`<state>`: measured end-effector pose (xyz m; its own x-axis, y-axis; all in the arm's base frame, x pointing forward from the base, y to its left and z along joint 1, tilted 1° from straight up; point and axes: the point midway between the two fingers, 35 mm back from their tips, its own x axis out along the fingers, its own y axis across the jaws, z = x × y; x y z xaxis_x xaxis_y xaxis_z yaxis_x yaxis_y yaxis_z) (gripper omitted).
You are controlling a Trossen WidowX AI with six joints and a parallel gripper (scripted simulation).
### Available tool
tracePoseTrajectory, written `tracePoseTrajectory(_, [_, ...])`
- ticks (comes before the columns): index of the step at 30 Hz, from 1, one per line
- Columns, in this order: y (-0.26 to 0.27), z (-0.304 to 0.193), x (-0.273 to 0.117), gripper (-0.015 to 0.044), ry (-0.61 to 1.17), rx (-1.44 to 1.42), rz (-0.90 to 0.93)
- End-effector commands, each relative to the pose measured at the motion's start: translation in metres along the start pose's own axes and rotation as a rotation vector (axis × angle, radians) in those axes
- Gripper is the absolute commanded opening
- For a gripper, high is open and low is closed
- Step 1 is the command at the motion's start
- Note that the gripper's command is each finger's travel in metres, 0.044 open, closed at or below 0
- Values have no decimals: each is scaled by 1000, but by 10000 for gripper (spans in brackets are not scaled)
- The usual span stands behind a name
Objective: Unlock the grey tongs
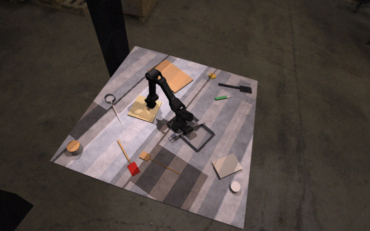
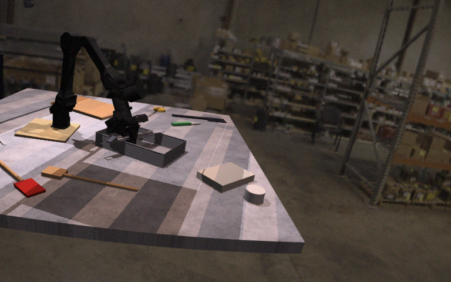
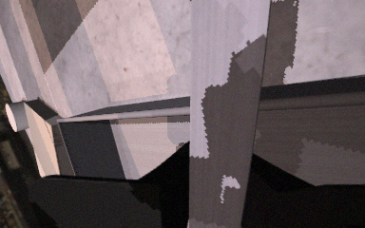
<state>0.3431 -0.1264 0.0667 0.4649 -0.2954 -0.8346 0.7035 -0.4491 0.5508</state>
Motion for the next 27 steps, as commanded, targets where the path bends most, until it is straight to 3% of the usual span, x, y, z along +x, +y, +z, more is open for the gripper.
tracePoseTrajectory(1, [1, 0, -1, -117, 0, 0, -4])
tracePoseTrajectory(3, [8, 0, -11, -150, 1, -1, -4])
tracePoseTrajectory(9, [38, 0, -63, -150, 5, -6, -9])
tracePoseTrajectory(27, [40, 1, -63, -150, 4, -51, -85])
